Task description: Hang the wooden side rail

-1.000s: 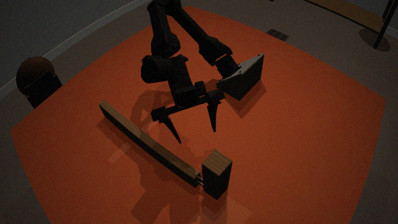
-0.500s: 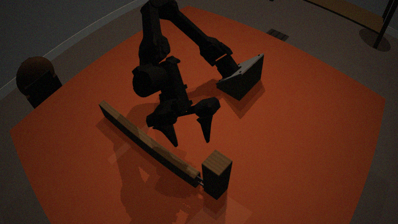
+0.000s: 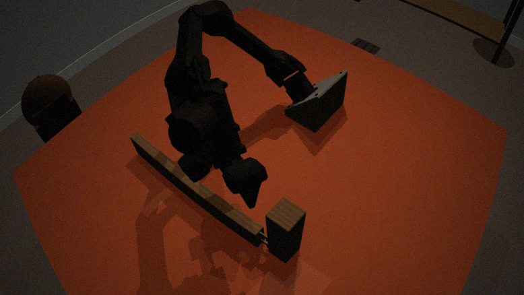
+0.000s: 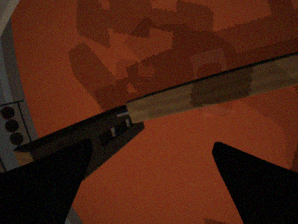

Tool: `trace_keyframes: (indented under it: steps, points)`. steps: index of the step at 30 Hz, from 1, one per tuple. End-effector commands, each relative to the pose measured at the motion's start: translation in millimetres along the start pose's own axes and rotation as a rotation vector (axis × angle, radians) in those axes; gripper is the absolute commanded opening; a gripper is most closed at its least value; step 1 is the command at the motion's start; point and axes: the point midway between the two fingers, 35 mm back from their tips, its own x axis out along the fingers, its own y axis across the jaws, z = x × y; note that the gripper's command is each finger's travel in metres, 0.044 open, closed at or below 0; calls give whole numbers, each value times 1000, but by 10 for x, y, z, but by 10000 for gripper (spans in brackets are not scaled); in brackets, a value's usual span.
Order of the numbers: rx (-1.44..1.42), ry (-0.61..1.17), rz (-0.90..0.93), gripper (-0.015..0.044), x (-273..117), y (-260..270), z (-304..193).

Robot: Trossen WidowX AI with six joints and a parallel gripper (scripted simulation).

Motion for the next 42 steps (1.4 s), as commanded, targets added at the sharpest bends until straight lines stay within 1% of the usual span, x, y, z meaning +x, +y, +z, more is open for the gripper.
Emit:
trace_keyframes:
  steps: [1, 8, 16, 18, 27, 31, 37, 42]
  points:
    - [279, -12, -107, 440, 6, 19, 69]
    - [650, -83, -229, 440, -24, 37, 158]
    - [1056, -235, -326, 440, -71, 46, 244]
    - [1121, -267, -336, 440, -80, 47, 257]
    - [1130, -270, -340, 440, -63, 40, 260]
    - [1157, -249, -382, 440, 221, -87, 274]
    - [1158, -247, -384, 440, 256, -103, 275]
    - [1158, -248, -384, 440, 370, -156, 275]
